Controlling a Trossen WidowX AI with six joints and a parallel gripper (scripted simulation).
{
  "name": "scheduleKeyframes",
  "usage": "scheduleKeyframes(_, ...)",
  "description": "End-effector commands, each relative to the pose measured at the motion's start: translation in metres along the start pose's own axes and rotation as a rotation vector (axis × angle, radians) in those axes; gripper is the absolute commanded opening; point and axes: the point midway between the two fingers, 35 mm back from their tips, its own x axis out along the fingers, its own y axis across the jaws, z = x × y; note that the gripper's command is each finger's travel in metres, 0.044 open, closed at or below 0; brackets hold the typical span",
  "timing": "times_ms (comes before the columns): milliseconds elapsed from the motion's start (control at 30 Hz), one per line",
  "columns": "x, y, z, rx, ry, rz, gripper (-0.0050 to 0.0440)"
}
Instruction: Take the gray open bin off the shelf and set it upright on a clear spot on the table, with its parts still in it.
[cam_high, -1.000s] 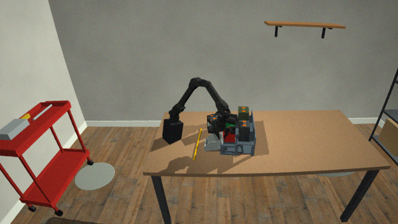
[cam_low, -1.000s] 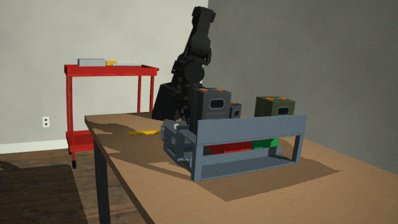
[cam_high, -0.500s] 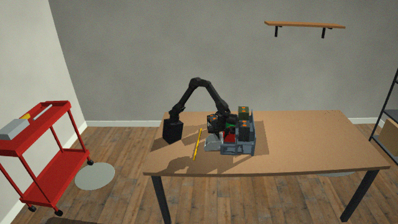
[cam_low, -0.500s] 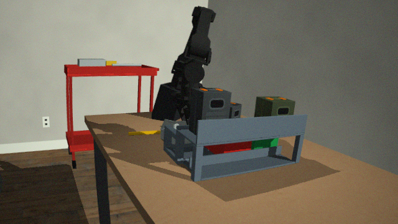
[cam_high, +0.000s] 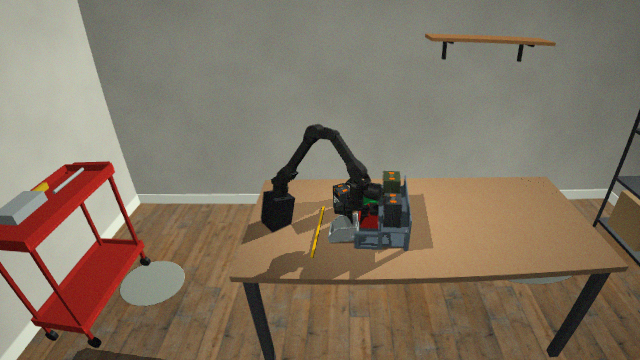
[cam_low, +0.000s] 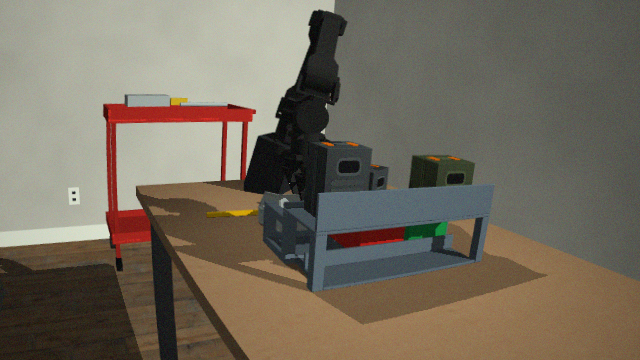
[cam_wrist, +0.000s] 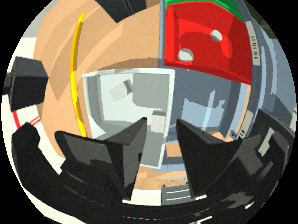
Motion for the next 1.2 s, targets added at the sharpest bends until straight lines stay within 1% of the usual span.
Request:
scheduleKeyframes(0,-0.0097,-0.0059,-0.0002,-0.004,0.01,-0.026,0.015)
scheduleKeyframes(467,-0.0106,-0.0061,-0.0004,-0.002,0.011,-0.026,0.015)
scheduleKeyframes(500,-0.0094,-0.0058,0.0,-0.006,0.009,-0.025,0.0)
scheduleKeyframes(1167,-0.0093,-0.0058,0.0001,-0.006,0.009,-0.025,0.0)
